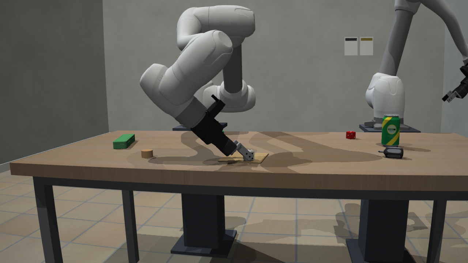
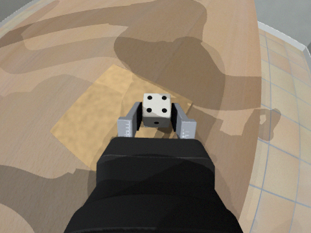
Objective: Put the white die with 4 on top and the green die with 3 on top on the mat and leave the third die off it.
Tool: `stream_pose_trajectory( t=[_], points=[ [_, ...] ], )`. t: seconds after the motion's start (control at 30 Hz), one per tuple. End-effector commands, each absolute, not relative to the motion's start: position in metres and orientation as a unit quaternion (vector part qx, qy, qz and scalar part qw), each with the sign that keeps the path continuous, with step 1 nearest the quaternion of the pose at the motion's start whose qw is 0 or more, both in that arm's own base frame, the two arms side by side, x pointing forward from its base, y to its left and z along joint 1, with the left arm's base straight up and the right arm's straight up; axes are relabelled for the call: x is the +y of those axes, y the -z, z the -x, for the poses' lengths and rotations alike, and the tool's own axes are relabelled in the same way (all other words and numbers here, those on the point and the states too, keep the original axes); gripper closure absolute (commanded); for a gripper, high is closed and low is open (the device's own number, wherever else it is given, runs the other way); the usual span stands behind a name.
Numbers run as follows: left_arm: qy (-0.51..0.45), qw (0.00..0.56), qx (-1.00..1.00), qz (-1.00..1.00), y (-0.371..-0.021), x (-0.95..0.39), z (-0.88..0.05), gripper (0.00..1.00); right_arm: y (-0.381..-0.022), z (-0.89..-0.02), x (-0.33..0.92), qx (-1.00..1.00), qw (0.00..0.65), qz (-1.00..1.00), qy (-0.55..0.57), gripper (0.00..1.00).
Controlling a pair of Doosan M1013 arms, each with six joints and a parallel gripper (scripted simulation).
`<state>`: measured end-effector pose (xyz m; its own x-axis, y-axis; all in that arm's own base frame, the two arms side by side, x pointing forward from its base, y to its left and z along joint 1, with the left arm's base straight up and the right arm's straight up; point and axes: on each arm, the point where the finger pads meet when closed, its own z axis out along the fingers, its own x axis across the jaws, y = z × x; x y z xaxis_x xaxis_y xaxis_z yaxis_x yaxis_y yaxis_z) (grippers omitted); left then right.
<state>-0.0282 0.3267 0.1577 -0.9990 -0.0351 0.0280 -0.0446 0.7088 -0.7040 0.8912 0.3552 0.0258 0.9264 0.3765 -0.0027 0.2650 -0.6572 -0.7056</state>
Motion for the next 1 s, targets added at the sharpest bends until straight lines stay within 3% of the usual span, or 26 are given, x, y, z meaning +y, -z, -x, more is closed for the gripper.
stream_pose_trajectory(
  t=[0.0,0.03,0.2,0.23,0.97],
  points=[
    [-0.383,0.011,-0.924,-0.023,-0.1588,0.3232,0.0324,0.0,-0.0239,-0.8908,0.3542,-0.177,0.376,0.907,-0.073,0.25],
    [-0.383,0.011,-0.924,-0.023,-0.1588,0.3232,0.0324,0.0,-0.0239,-0.8908,0.3542,-0.177,0.376,0.907,-0.073,0.19],
    [-0.383,0.011,-0.924,-0.023,-0.1588,0.3232,0.0324,0.0,-0.0239,-0.8908,0.3542,-0.177,0.376,0.907,-0.073,0.13],
    [-0.383,0.011,-0.924,-0.023,-0.1588,0.3232,0.0324,0.0,-0.0239,-0.8908,0.3542,-0.177,0.376,0.907,-0.073,0.0],
    [-0.383,0.011,-0.924,-0.023,-0.1588,0.3232,0.0324,0.0,-0.0264,-0.8908,0.3541,-0.177,0.376,0.907,-0.073,0.0]
  ],
)
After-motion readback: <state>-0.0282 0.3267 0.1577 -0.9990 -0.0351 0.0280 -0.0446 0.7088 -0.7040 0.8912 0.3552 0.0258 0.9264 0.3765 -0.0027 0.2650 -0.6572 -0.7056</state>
